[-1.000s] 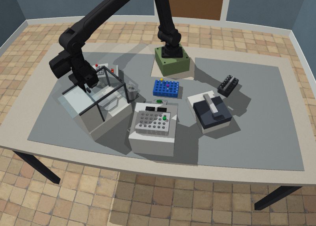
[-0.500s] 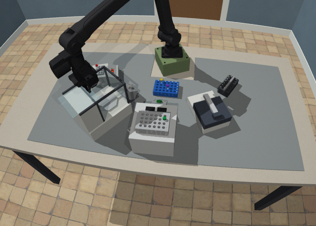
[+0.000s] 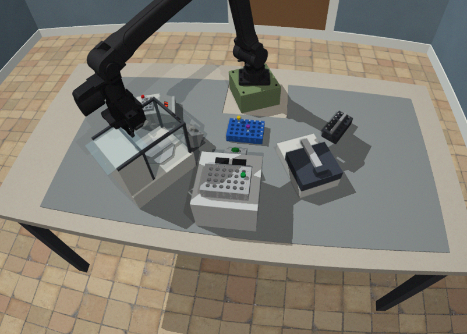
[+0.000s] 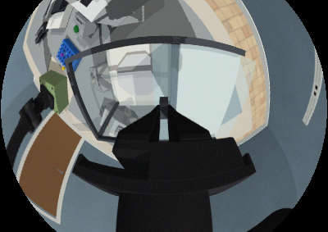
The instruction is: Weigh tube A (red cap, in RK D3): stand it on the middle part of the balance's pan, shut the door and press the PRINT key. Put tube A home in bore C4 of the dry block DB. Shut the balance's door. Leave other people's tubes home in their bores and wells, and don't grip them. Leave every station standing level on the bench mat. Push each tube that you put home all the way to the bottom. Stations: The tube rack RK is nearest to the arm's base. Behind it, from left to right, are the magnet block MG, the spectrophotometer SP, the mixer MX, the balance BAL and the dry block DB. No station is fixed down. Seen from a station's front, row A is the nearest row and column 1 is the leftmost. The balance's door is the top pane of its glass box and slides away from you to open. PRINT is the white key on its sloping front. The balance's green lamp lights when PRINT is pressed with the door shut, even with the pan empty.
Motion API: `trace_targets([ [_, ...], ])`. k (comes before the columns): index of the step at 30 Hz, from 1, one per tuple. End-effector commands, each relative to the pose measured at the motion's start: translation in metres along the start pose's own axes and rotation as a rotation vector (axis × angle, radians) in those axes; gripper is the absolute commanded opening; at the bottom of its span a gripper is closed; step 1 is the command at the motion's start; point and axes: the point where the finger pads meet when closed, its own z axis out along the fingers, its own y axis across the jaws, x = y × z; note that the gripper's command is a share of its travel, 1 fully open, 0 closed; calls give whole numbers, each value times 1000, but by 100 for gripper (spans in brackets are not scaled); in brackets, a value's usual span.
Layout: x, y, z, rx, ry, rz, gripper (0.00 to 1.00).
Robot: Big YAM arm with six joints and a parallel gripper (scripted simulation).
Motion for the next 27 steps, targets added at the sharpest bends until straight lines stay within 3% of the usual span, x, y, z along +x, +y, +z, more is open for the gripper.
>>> trace_targets([
  [1,0,-12,-14,41,-1,0,6],
  [26,0,-12,-14,41,-1,0,6],
  [27,3,-4,-4,26,-1,-1,6],
])
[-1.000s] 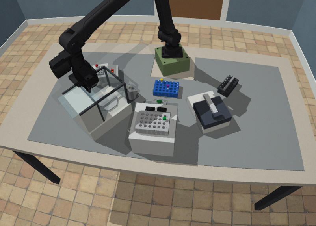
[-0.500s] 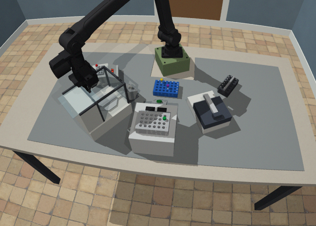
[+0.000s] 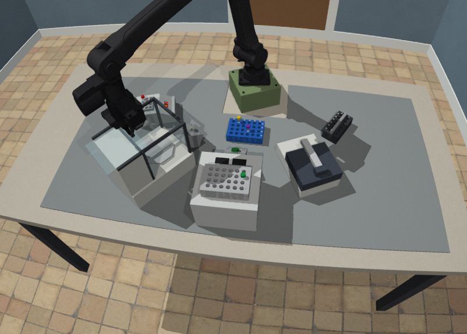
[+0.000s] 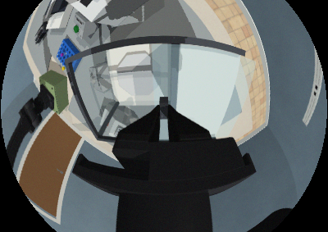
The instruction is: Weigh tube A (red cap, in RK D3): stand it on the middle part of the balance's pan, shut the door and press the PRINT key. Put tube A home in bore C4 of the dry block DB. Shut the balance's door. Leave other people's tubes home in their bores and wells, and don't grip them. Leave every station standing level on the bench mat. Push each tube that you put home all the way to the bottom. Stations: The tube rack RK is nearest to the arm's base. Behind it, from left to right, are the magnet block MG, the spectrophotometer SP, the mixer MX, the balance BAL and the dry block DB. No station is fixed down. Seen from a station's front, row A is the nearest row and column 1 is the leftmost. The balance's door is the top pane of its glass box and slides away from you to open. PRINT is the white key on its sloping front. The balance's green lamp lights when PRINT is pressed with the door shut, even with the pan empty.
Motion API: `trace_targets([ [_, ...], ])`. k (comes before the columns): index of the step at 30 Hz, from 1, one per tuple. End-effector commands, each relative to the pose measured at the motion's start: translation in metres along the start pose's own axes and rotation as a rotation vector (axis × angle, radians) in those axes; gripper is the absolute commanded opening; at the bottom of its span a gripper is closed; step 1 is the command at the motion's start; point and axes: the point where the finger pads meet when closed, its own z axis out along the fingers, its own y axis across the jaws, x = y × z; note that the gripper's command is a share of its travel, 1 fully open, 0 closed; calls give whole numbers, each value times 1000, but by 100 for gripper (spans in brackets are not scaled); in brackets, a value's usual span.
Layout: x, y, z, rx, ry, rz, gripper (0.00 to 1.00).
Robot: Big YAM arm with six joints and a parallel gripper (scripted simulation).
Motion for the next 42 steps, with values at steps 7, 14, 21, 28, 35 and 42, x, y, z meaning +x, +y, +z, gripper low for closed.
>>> trace_targets([
  [7,2,4,-13,41,-1,-1,6],
  [14,1,9,-13,41,-1,-1,6],
  [21,0,16,-13,40,0,-1,6],
  [28,0,23,-12,39,0,0,6],
  [35,0,28,-12,39,0,1,6],
  [42,0,35,-12,39,0,3,6],
])
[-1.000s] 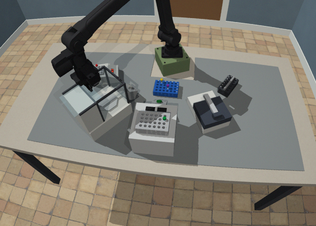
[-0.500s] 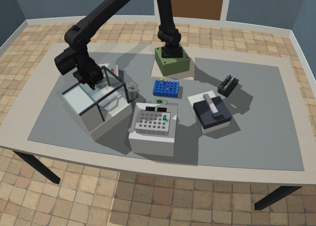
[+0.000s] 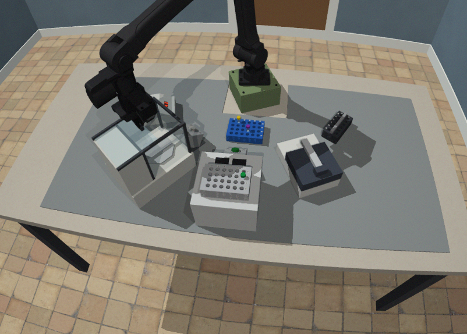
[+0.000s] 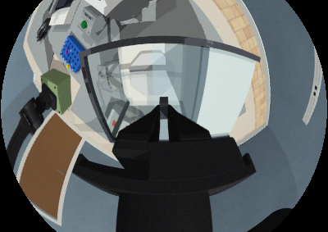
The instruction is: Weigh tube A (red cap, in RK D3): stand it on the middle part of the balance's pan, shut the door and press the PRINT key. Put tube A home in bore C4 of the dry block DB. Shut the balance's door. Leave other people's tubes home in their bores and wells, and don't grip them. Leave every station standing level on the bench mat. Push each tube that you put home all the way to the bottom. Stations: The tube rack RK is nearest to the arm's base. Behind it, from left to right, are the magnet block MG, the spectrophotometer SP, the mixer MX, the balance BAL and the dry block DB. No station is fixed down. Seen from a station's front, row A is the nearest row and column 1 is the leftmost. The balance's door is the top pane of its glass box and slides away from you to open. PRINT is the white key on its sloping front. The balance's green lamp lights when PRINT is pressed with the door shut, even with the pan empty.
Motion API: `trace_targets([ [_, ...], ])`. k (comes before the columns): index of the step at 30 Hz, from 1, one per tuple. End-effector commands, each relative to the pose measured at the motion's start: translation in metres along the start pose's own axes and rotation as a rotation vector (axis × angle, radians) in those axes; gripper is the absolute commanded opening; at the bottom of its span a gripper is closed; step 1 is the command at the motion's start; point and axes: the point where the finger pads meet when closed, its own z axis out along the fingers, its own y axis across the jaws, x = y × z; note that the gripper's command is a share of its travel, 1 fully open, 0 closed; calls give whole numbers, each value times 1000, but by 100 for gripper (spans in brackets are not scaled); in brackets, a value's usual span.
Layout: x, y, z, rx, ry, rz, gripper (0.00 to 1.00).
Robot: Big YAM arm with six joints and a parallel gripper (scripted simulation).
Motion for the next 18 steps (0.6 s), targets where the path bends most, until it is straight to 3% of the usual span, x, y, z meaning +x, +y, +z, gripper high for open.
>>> trace_targets([
  [1,0,2,-12,33,2,5,6],
  [18,0,17,-11,32,2,7,6],
])
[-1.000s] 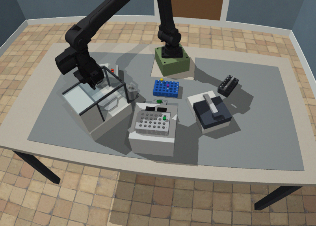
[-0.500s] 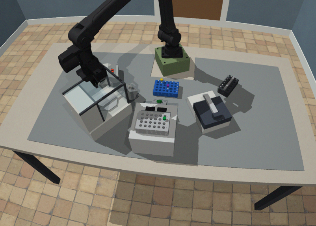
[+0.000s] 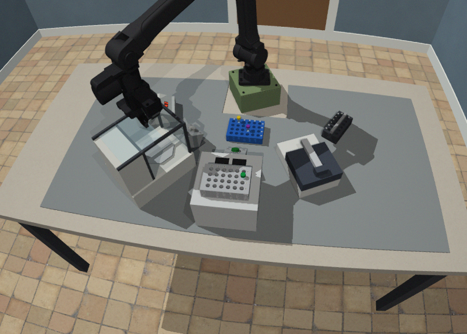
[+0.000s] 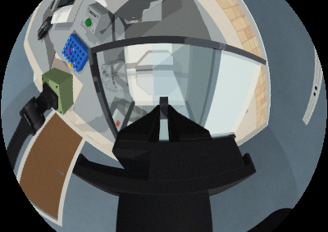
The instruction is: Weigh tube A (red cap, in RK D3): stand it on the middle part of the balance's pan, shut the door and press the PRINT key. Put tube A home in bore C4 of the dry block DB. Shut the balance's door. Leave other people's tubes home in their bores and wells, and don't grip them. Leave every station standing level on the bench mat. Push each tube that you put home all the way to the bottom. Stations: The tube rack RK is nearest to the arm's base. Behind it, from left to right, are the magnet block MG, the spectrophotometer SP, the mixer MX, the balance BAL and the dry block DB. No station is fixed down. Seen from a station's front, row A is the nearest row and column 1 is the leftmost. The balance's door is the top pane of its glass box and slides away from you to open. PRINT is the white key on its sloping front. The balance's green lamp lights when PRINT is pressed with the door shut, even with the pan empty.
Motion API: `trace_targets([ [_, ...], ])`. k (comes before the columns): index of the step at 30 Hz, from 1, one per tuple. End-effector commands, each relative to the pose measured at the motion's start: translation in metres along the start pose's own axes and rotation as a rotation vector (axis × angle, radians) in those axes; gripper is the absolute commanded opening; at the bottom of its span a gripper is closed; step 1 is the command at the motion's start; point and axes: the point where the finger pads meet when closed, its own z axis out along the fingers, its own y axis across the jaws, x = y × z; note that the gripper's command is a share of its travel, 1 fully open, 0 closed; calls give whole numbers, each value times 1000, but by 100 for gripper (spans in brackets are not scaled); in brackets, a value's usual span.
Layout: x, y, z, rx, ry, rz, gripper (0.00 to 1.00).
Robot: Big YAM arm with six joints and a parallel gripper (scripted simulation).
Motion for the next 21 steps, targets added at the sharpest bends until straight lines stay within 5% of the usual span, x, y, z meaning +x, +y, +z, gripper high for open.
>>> trace_targets([
  [1,0,2,-11,32,2,8,6],
  [21,0,19,-10,31,2,8,6],
])
